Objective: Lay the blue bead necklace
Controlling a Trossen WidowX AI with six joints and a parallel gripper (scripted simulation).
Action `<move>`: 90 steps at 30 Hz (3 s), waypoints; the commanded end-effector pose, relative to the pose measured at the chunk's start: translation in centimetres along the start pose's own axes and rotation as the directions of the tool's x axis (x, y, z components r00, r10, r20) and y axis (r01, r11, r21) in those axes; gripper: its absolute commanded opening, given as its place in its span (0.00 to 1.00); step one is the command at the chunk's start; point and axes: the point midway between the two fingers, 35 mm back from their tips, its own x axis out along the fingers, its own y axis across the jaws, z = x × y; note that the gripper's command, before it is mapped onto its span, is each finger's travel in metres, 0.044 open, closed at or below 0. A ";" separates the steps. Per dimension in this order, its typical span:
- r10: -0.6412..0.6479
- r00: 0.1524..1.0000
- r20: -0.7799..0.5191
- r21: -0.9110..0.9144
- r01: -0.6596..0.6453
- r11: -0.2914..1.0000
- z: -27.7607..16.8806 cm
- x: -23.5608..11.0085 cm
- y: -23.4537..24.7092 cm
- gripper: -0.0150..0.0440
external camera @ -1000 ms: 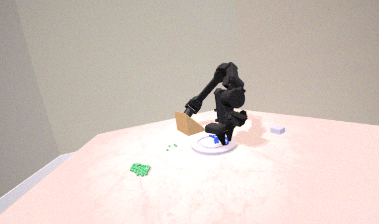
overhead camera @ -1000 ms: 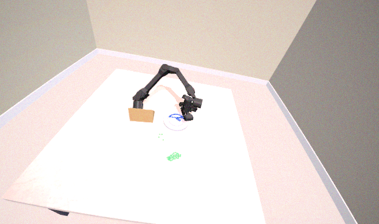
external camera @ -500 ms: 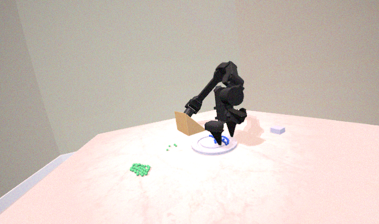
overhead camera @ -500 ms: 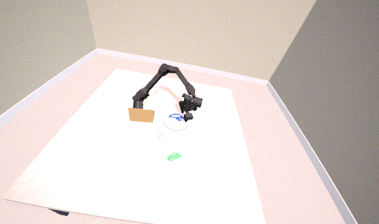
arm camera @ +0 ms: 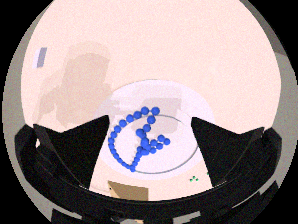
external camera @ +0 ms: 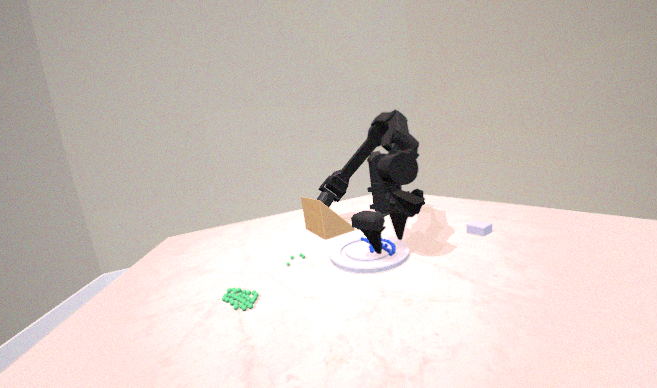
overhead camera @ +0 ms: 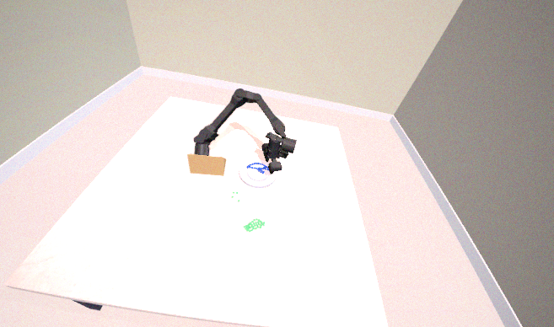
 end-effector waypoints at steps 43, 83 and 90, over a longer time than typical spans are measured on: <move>-0.003 1.000 -0.003 0.702 0.005 0.712 -9.9 1.0 2.6 0.46; -0.006 1.000 -0.006 0.699 0.008 0.715 -9.9 1.3 2.6 0.25; -0.005 1.000 -0.006 0.700 0.008 0.714 -9.9 1.3 2.6 0.25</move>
